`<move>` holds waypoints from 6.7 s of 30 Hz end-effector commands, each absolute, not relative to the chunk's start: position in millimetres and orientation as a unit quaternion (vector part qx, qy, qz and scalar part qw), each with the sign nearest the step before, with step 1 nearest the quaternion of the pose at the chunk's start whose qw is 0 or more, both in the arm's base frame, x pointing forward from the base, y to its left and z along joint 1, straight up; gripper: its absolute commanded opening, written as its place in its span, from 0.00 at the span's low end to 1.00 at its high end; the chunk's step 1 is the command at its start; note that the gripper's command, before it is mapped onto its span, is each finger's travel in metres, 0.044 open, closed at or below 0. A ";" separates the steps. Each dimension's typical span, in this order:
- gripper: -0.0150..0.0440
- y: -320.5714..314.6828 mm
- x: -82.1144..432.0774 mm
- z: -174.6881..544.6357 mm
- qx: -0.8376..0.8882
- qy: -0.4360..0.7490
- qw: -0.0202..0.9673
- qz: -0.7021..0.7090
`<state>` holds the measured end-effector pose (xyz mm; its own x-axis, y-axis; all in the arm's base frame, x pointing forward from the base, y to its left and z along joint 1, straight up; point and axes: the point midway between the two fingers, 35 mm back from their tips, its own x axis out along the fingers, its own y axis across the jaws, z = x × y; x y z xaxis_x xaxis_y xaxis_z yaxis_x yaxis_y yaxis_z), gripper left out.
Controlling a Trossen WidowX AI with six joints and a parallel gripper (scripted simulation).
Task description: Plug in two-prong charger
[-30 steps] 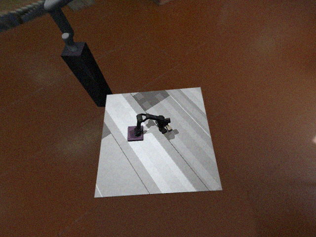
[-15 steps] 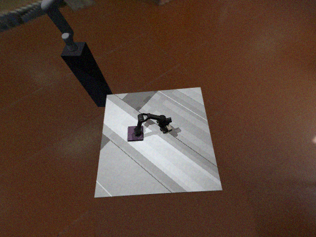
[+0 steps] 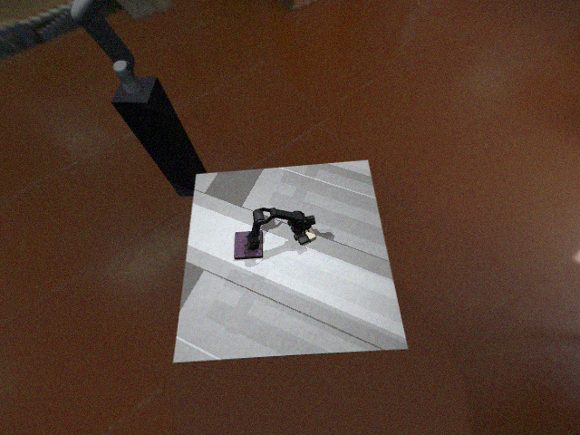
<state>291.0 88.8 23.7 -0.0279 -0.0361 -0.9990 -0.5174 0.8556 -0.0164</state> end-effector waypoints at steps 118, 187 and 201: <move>0.25 95.2 299.3 25.0 -0.196 0.694 0.669 0.181; 0.25 103.7 313.9 25.7 -0.196 0.694 0.669 0.181; 0.25 106.6 318.8 25.8 -0.196 0.694 0.669 0.181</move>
<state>309.1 100.6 24.8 -0.0558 -0.0446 -0.9974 -0.5141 0.8577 -0.0096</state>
